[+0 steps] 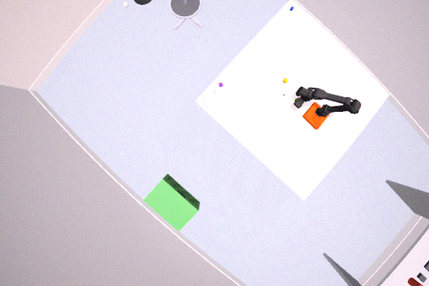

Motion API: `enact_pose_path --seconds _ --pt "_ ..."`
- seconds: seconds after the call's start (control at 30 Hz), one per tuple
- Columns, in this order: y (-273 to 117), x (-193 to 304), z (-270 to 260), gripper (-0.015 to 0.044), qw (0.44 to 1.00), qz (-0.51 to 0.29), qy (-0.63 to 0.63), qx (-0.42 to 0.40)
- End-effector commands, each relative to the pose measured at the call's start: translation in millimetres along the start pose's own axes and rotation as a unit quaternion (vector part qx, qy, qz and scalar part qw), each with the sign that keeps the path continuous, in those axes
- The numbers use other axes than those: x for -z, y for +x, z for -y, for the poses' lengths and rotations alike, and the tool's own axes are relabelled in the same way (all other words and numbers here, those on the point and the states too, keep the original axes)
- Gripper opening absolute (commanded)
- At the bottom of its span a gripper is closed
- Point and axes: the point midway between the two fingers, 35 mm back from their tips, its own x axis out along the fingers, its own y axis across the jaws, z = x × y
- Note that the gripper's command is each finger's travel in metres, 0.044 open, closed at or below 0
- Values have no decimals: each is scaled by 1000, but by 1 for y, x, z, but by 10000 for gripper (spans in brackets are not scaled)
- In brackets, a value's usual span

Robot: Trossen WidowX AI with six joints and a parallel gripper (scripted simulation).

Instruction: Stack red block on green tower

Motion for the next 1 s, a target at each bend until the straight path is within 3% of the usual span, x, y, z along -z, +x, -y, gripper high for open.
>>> enact_pose_path --seconds 0.0,0.97 --pt "2 1 0 0 1000 -2 -2 -1" --pt "-1 1 0 0 1000 -2 -2 -1"
